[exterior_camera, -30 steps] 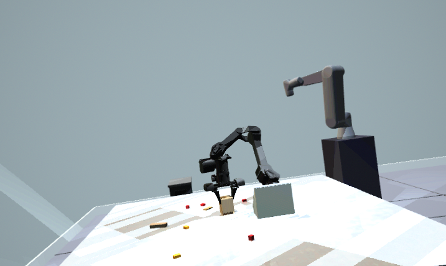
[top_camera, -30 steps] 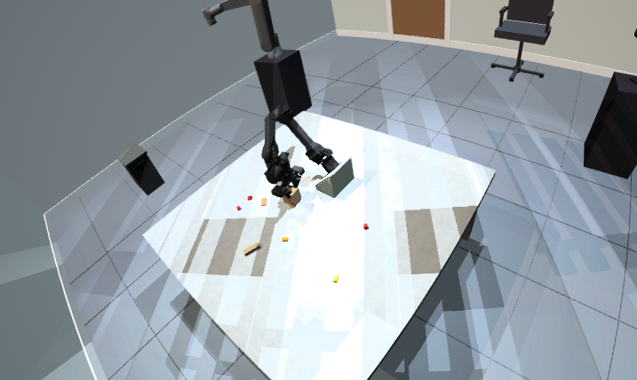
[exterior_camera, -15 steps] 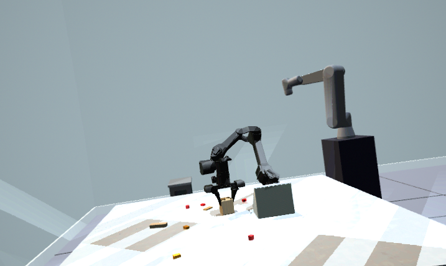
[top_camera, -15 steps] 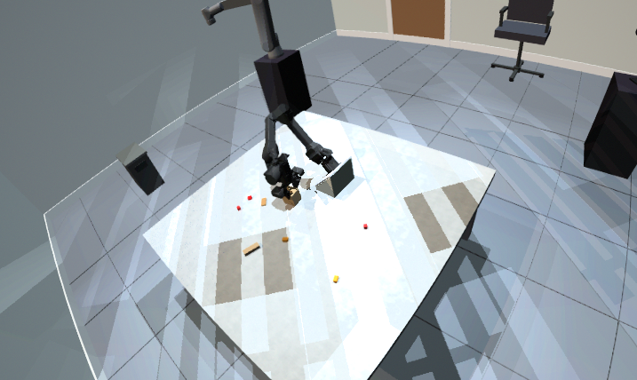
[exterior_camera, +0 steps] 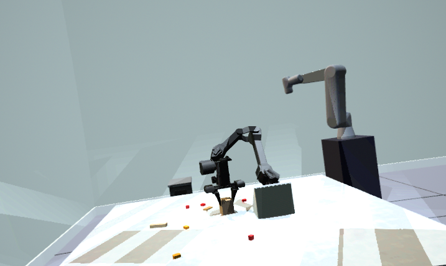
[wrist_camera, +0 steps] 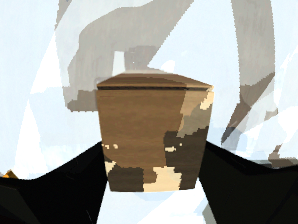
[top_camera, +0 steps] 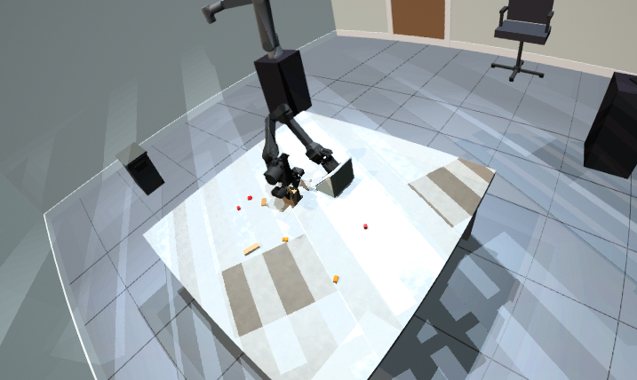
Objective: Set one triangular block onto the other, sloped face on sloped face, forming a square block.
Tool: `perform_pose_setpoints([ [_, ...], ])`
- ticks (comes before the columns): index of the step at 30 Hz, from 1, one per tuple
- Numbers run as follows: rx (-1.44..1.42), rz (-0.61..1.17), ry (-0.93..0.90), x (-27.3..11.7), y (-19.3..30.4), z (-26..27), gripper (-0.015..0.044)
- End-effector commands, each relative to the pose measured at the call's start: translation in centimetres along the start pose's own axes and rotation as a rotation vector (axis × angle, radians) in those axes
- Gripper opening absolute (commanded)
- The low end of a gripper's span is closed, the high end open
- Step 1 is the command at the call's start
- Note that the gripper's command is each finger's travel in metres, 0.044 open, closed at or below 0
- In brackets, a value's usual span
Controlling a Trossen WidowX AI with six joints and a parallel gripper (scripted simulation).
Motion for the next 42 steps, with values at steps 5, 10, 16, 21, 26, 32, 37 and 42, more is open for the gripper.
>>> perform_pose_setpoints([
  [5,-0.002,-0.005,-0.004,0.08,-0.07,0.03,0.0000],
  [10,-0.002,-0.005,-0.004,0.15,-0.10,0.03,0.0000],
  [16,0.000,-0.001,0.000,0.13,-0.06,0.00,0.0000],
  [21,-0.001,0.000,0.000,0.14,-0.05,0.00,0.0026],
  [26,-0.001,0.000,0.000,0.14,-0.05,0.00,0.0158],
  [32,-0.001,0.000,0.000,0.14,-0.05,0.00,0.0315],
  [37,-0.001,0.000,0.000,0.14,-0.05,0.00,0.0440],
  [42,-0.001,0.000,0.000,0.14,-0.05,0.00,0.0440],
])
Point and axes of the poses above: the point midway between the two fingers, 35 mm back from their tips, its own x axis out along the fingers, its own z axis across the jaws, y = z × x, the point moved 9 cm from there along -x, back along the fingers, and after that the axes turned 7 degrees about x, right-handed, at the moved point
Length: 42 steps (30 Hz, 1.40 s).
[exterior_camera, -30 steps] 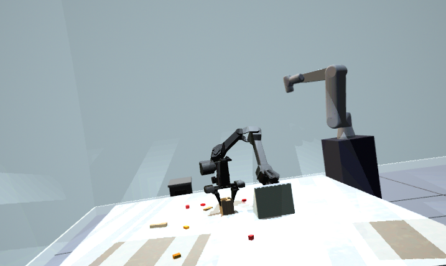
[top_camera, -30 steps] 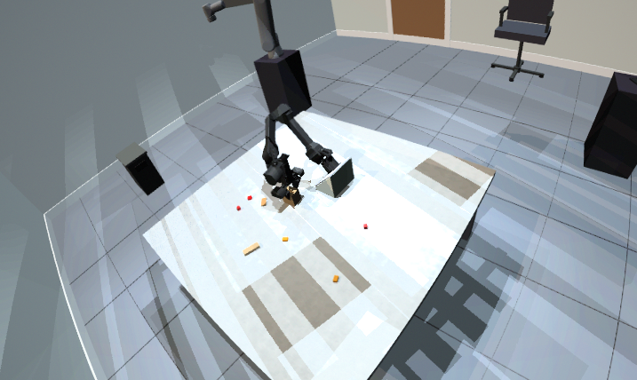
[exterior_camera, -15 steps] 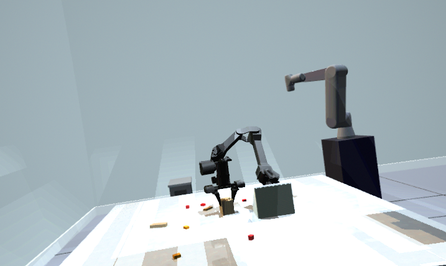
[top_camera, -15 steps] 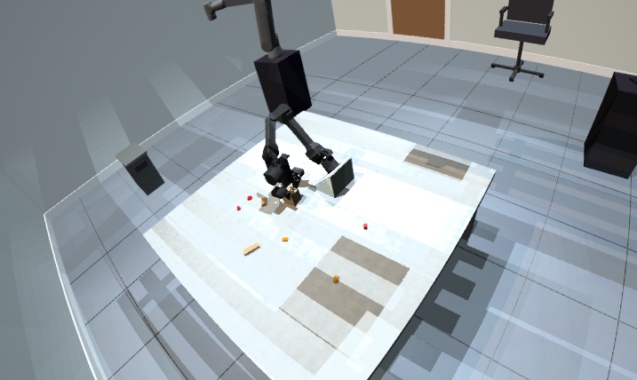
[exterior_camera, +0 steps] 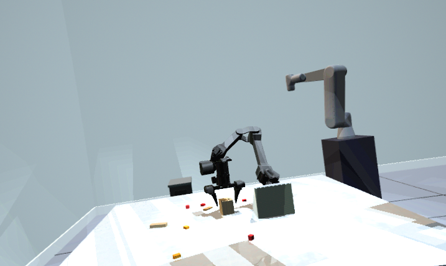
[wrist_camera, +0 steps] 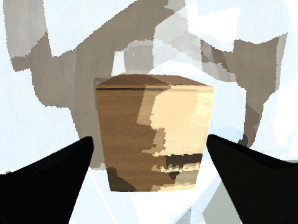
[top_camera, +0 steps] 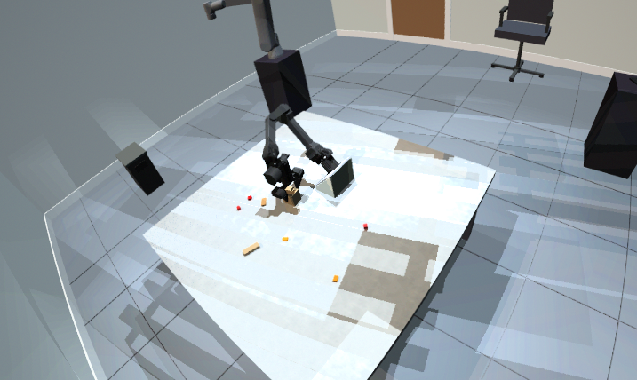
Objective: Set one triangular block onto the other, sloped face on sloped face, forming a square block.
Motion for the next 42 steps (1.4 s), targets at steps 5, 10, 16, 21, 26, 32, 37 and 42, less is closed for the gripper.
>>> perform_pose_setpoints([
  [5,0.000,0.004,-0.001,-0.8,0.0,0.2,0.0440],
  [10,-0.003,0.013,-0.001,-7.3,0.2,0.6,0.0440],
  [16,-0.002,0.003,0.002,-11.0,0.0,0.0,0.0440],
  [21,-0.005,0.005,-0.010,-10.4,0.1,0.1,0.0440],
  [26,-0.005,0.005,-0.010,-10.4,0.1,0.1,0.0440],
  [32,-0.005,0.005,-0.010,-10.4,0.1,0.1,0.0440],
  [37,-0.005,0.005,-0.010,-10.4,0.1,0.1,0.0440],
  [42,-0.005,0.005,-0.010,-10.4,0.1,0.1,0.0440],
])
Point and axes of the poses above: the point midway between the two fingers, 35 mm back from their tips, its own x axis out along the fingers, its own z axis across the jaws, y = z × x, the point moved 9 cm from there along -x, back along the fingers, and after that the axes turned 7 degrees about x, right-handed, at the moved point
